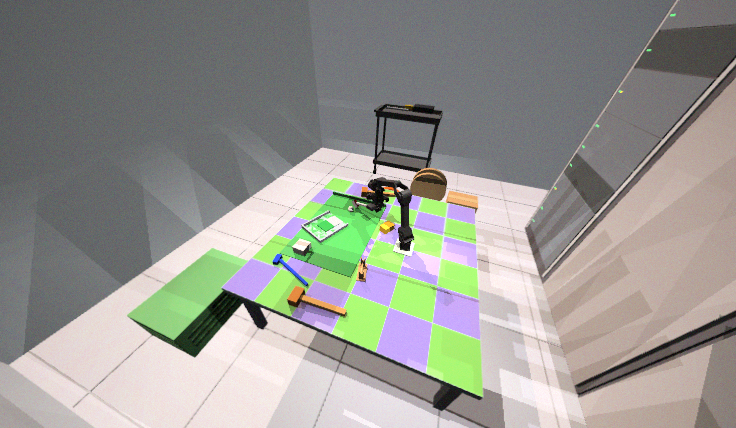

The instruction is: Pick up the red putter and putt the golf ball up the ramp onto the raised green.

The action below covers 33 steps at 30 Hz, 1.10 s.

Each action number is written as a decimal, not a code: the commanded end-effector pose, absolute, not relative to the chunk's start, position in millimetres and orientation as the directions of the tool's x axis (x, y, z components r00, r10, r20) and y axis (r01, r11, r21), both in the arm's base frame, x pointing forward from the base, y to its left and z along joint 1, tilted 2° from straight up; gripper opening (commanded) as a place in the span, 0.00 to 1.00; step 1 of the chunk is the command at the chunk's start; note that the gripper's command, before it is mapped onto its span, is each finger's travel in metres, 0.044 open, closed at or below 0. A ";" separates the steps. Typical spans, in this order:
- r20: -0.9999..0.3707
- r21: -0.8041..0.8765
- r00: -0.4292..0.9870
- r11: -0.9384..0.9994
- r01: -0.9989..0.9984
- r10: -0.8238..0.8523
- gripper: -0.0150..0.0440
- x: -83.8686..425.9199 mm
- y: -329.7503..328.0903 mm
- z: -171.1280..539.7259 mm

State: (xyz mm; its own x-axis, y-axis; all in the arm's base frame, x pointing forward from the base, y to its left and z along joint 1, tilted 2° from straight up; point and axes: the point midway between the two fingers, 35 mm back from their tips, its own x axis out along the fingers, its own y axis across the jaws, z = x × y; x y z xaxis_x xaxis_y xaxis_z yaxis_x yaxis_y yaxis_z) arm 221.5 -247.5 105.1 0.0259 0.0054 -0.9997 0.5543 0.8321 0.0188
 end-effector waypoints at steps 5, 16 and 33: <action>-1.000 0.011 0.028 0.829 0.559 -0.005 0.25 212.1 -264.0 103.6; -0.999 0.021 0.033 0.827 0.561 0.003 0.25 268.2 -190.9 105.4; -0.999 0.026 0.037 0.829 0.559 0.006 0.25 290.0 -150.0 138.3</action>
State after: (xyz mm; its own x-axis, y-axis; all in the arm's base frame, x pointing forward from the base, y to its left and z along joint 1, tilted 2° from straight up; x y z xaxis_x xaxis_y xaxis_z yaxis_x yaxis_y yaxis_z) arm 288.7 -149.6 123.6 0.0277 0.0131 -0.9995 0.5560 0.8308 0.0263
